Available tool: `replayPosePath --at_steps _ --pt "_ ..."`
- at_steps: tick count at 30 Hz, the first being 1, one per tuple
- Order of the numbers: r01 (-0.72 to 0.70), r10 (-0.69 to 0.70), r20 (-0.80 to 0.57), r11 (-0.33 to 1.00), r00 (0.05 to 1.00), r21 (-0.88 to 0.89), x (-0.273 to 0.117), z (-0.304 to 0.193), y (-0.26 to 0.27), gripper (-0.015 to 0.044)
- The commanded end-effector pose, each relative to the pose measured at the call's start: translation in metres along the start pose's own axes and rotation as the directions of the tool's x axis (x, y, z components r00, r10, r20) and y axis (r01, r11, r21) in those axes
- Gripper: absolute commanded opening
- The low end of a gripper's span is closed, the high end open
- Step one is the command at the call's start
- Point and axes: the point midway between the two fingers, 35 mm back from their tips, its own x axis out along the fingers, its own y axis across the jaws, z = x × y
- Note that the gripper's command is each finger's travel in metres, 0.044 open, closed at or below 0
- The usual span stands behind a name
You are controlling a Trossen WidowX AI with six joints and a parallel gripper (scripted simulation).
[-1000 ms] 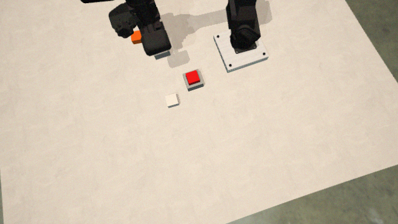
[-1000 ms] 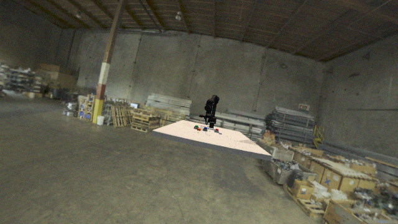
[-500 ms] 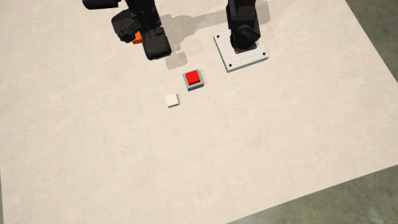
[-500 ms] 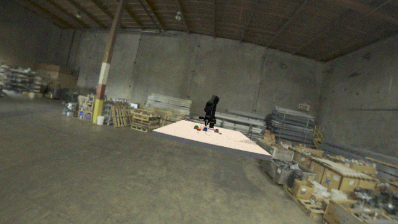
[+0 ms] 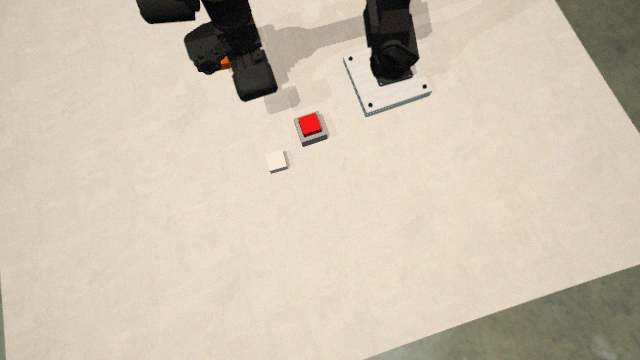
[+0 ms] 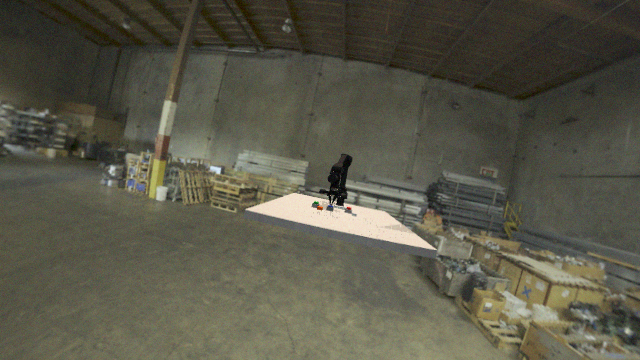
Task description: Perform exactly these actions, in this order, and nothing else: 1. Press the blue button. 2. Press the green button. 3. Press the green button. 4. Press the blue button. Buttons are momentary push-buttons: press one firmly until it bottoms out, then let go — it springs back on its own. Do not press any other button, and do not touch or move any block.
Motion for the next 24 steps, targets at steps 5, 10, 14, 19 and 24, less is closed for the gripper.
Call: replayPosePath --at_steps 5,10,14,19,24 --pt "0.002 -0.002 -0.006 1.000 1.000 0.000 0.002 -0.002 0.000 0.0020" --pt "0.002 -0.002 -0.006 1.000 1.000 0.000 0.002 -0.002 0.000 0.0020" --pt "0.001 -0.001 -0.005 1.000 1.000 0.000 -0.022 -0.001 0.000 0.0020" --pt "0.002 -0.002 -0.006 1.000 1.000 0.000 -0.033 -0.001 0.000 0.0020" --pt "-0.005 0.005 -0.004 1.000 1.000 0.001 -0.044 0.019 0.040 0.0151"
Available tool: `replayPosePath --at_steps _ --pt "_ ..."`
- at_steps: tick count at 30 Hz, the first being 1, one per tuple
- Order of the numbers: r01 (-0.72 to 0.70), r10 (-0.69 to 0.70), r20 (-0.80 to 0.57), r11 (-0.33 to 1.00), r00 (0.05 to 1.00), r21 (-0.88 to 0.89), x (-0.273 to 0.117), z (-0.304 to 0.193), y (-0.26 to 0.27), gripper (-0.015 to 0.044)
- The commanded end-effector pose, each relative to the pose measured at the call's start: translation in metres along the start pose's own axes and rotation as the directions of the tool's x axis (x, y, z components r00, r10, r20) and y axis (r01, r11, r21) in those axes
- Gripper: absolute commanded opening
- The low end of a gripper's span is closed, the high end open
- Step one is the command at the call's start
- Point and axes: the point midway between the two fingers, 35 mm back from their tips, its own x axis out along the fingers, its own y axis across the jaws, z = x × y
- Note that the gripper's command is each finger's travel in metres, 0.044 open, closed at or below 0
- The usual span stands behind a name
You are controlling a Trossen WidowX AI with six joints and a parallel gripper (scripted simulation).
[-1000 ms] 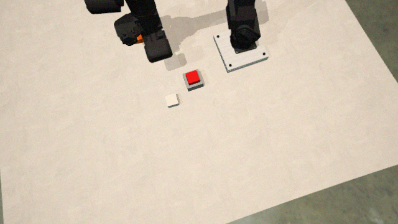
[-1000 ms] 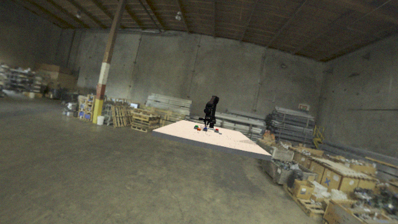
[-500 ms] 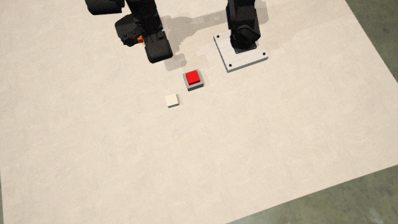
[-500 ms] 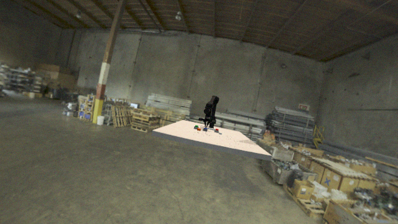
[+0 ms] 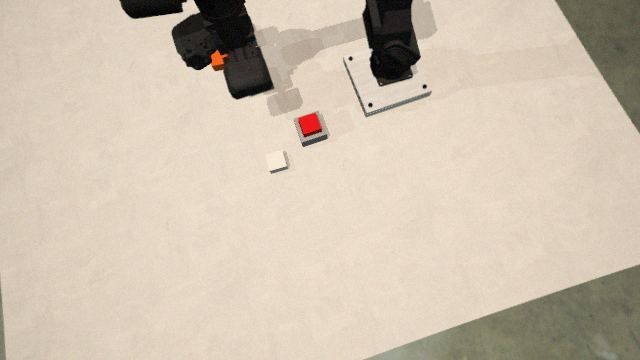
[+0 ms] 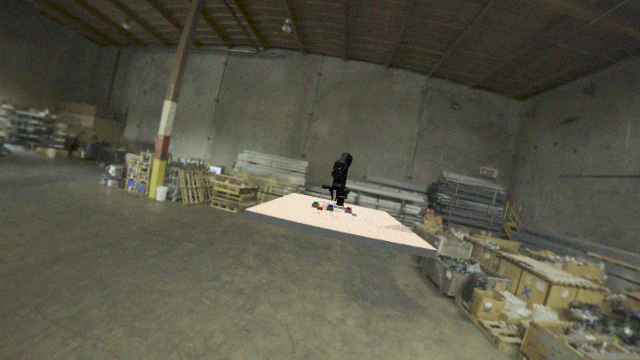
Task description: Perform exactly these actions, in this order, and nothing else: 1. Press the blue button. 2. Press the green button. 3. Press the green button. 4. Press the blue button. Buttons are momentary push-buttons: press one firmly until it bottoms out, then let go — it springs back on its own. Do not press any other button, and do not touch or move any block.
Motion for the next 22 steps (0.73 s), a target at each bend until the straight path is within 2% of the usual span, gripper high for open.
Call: replayPosePath --at_steps 1,9,10,16,22 --pt "-0.007 0.007 0.005 1.000 1.000 -0.009 -0.012 0.017 0.040 0.0178" --pt "-0.020 0.020 0.005 1.000 1.000 -0.009 -0.039 0.026 0.151 0.0387" --pt "-0.021 0.021 0.004 1.000 1.000 -0.009 -0.042 0.024 0.166 0.0400" --pt "-0.027 0.027 0.002 1.000 1.000 -0.009 -0.061 -0.006 0.248 0.0400" --pt "-0.027 0.027 0.001 1.000 1.000 -0.009 -0.063 -0.011 0.257 0.0400"
